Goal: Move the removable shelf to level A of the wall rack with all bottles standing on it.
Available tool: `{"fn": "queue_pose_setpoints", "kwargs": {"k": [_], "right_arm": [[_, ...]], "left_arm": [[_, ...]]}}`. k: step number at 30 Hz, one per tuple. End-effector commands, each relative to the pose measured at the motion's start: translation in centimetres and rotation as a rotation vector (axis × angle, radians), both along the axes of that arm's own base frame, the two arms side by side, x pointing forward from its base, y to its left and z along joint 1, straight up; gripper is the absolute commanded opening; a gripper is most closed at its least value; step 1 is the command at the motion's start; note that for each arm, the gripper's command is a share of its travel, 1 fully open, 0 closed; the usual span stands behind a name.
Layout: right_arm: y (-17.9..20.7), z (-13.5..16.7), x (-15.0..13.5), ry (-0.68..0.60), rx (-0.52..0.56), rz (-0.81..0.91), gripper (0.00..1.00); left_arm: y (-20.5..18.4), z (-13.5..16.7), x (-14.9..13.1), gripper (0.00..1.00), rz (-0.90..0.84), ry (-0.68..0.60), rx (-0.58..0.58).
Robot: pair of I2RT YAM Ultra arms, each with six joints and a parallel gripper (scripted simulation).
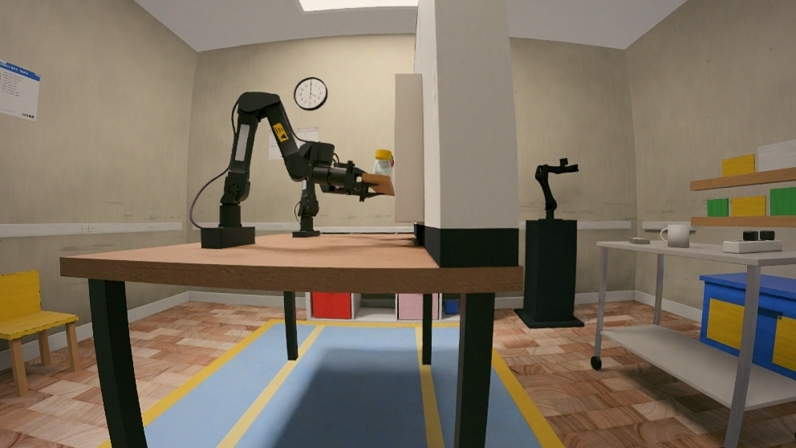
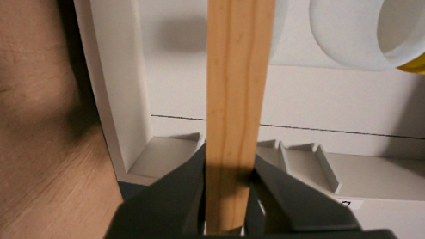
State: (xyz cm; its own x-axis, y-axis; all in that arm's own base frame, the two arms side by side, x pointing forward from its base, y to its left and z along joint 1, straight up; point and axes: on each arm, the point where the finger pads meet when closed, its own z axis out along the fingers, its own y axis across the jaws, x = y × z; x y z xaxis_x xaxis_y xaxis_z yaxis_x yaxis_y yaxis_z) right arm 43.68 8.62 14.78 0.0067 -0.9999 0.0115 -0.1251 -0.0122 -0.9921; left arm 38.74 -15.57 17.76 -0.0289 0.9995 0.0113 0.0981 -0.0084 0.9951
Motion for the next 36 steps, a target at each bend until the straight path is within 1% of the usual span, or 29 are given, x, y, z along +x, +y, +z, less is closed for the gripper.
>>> {"fn": "queue_pose_setpoints", "kwargs": {"k": [1, 18, 36], "right_arm": [[-0.1, 3.5, 0.2, -0.125, 0.012, -0.007, 0.00], [-0.1, 2.2, 0.2, -0.125, 0.012, -0.007, 0.00], [-0.1, 2.2, 2.3, -0.125, 0.012, -0.007, 0.00]], "left_arm": [[0.2, 2.6, 0.1, 0.00, 0.011, -0.098, -0.008], [0.2, 1.2, 0.1, 0.00, 0.011, -0.098, -0.008], [0.2, 1.2, 2.1, 0.00, 0.011, -0.098, -0.008]]}}
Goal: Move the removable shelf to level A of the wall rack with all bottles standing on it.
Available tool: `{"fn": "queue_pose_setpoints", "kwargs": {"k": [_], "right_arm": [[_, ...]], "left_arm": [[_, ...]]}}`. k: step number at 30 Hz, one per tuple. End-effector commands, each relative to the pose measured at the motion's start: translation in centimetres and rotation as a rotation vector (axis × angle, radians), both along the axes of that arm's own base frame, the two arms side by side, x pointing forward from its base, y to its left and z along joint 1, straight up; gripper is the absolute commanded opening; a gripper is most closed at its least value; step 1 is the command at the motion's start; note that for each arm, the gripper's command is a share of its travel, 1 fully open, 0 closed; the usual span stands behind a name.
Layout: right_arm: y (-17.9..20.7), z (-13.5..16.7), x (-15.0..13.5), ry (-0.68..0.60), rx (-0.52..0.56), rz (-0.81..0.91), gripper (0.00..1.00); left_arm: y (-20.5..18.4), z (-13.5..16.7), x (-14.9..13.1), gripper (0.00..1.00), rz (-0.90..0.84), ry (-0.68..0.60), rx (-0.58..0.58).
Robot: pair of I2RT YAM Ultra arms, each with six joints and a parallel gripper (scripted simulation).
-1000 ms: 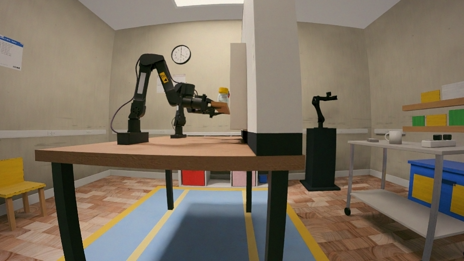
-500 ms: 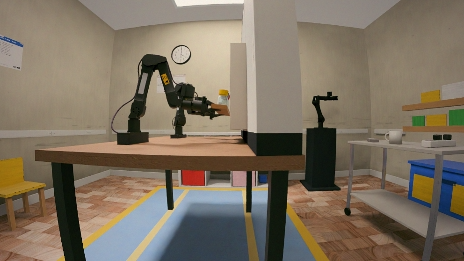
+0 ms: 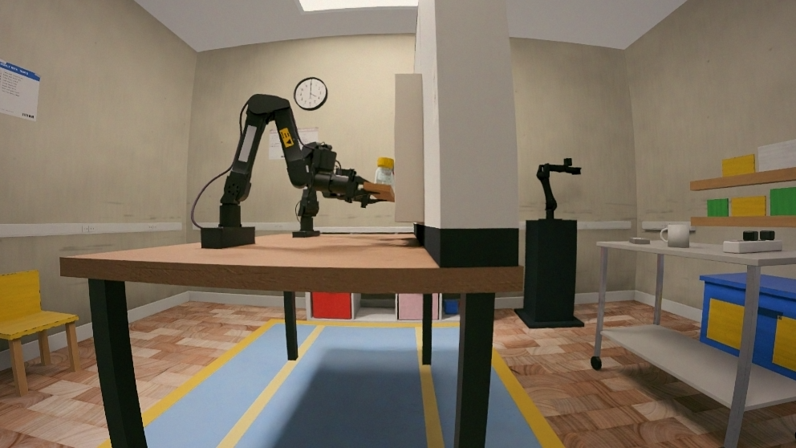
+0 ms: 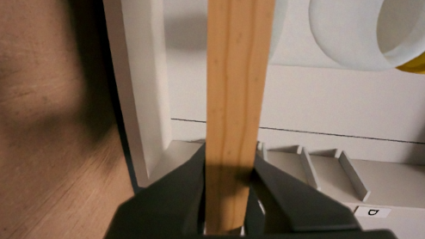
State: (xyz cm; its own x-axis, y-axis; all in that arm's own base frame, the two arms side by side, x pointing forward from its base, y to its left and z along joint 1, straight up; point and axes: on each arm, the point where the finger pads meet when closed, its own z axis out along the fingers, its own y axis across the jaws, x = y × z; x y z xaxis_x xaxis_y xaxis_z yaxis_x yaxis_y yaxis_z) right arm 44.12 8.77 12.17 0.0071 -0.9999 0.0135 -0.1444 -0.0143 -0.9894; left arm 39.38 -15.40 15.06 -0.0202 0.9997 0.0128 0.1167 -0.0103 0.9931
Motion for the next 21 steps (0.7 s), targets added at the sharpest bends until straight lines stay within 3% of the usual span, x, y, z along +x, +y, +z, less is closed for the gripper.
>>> {"fn": "queue_pose_setpoints", "kwargs": {"k": [1, 21], "right_arm": [[-0.2, 4.9, 2.0, -0.145, 0.014, -0.007, 0.00], [-0.2, 5.7, 4.2, -0.145, 0.014, -0.007, 0.00]], "left_arm": [[0.1, 4.0, 1.6, 0.00, 0.019, -0.117, -0.009], [0.2, 4.9, 3.9, 0.00, 0.019, -0.117, -0.009]]}}
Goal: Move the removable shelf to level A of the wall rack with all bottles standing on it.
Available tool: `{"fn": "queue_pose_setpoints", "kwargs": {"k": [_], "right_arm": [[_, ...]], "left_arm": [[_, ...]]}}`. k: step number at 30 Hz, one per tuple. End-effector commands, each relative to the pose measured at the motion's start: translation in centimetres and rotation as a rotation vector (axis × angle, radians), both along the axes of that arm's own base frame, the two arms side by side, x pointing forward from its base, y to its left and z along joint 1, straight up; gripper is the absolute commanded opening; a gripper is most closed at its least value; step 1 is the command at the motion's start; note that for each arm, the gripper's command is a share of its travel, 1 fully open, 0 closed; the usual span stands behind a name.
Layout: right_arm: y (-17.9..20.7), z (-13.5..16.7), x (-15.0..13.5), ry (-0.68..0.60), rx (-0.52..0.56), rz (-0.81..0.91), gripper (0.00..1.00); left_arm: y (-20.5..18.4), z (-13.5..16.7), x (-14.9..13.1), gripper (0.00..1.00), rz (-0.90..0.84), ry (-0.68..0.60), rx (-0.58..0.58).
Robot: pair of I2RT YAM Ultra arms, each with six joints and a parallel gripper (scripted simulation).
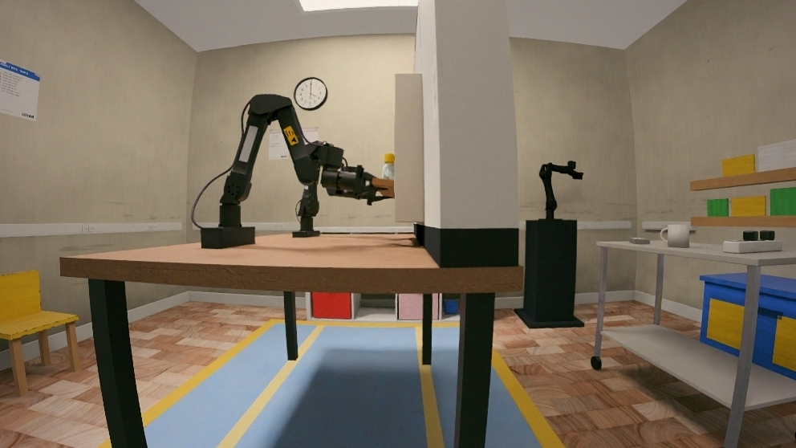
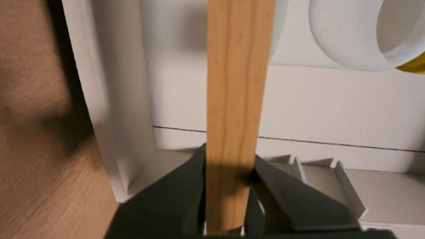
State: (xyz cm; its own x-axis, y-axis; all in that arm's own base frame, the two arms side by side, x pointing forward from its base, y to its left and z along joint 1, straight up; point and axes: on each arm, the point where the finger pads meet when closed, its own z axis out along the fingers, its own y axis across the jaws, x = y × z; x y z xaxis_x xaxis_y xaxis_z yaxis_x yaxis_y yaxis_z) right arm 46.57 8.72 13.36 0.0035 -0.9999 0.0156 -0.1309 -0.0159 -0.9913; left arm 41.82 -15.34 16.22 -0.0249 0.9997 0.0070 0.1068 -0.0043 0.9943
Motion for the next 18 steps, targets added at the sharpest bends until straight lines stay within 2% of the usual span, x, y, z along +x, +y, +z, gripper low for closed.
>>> {"fn": "queue_pose_setpoints", "kwargs": {"k": [1, 18], "right_arm": [[-0.2, 4.5, 1.9, -0.131, 0.016, -0.003, 0.00], [-0.2, 4.7, 3.8, -0.131, 0.016, -0.003, 0.00]], "left_arm": [[0.1, 3.7, 1.6, 0.00, 0.015, -0.107, -0.004], [0.2, 3.9, 3.5, 0.00, 0.015, -0.107, -0.004]]}}
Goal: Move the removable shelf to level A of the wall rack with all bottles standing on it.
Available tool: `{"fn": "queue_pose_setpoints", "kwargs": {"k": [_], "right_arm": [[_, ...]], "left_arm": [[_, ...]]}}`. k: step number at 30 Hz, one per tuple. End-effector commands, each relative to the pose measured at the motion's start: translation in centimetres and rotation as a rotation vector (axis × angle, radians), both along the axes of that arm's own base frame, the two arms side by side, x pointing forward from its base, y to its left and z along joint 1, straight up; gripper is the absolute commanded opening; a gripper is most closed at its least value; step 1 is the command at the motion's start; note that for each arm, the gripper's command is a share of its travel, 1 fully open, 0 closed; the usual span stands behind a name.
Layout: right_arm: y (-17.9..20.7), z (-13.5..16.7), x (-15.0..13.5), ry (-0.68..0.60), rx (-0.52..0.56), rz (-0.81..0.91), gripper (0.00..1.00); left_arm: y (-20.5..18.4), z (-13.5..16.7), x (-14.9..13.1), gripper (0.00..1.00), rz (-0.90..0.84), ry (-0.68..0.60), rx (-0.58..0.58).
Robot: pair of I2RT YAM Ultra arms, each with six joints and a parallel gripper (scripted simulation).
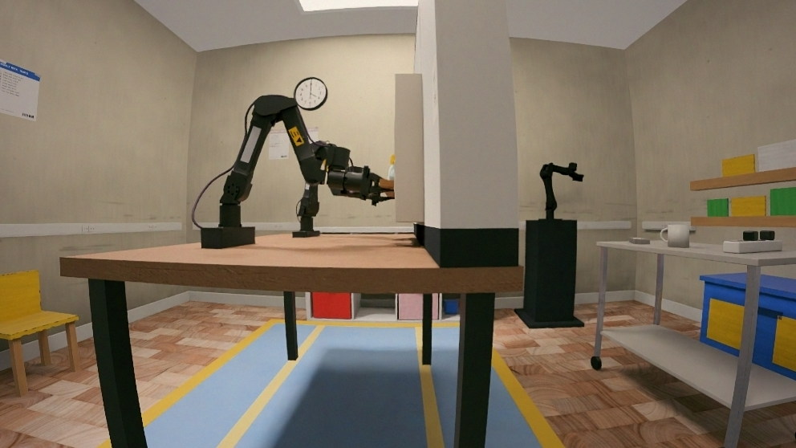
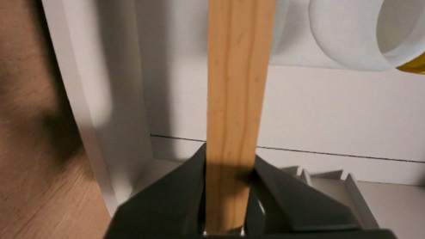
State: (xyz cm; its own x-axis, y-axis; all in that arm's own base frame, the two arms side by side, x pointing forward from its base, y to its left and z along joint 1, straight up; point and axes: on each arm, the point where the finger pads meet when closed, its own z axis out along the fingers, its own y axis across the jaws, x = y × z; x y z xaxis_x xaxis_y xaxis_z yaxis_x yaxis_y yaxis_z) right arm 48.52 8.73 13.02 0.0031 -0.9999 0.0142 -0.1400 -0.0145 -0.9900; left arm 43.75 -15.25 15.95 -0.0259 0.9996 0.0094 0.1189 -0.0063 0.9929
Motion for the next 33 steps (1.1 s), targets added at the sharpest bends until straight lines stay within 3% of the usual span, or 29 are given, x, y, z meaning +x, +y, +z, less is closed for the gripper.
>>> {"fn": "queue_pose_setpoints", "kwargs": {"k": [1, 33], "right_arm": [[-0.2, 5.0, 2.0, -0.141, 0.014, -0.003, 0.00], [-0.2, 5.6, 4.9, -0.141, 0.014, -0.003, 0.00]], "left_arm": [[0.1, 4.2, 1.7, 0.00, 0.014, -0.119, -0.005], [0.2, 4.8, 4.6, 0.00, 0.014, -0.119, -0.005]]}}
